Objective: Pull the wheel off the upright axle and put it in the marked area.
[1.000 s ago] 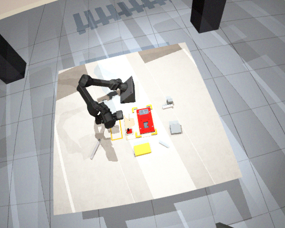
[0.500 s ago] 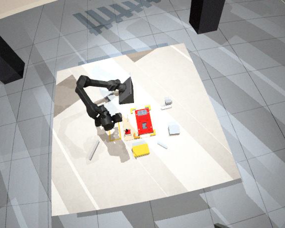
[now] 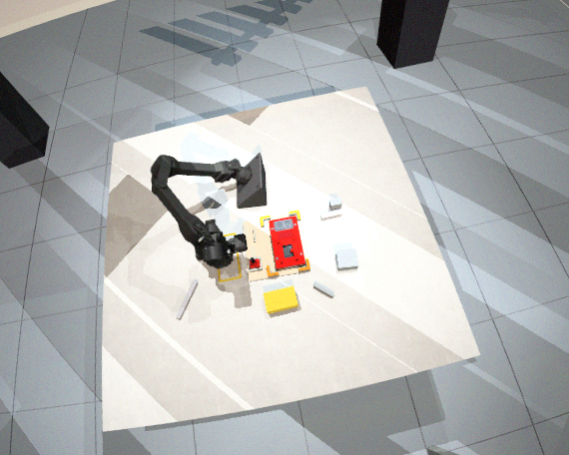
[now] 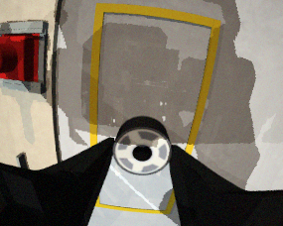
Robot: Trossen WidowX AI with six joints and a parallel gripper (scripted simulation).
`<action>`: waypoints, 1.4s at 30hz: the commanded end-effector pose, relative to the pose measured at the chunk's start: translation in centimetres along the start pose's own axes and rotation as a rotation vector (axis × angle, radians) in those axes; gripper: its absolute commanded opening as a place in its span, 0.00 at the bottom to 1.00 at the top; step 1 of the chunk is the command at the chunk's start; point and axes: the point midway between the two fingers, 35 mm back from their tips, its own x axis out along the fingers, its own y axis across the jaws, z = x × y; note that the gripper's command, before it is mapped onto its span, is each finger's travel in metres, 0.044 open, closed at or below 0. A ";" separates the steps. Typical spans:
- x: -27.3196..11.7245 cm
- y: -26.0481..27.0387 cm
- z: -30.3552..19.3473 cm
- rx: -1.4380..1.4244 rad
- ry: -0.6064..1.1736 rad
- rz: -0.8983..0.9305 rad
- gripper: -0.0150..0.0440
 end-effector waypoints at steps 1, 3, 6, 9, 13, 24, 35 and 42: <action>0.5 0.1 0.0 -0.007 -0.005 -0.007 0.25; 0.1 0.0 0.0 0.000 0.000 0.000 0.34; 0.1 0.0 0.0 0.000 0.000 0.000 0.48; 0.1 0.0 0.0 0.000 0.000 0.000 0.61; -0.6 0.0 0.0 -0.001 -0.001 0.000 0.76; -5.2 0.3 -0.1 -0.015 -0.008 -0.006 0.81; -10.4 3.9 -8.3 -0.013 -0.001 0.000 1.00; -10.4 3.9 -8.3 -0.013 -0.001 0.000 1.00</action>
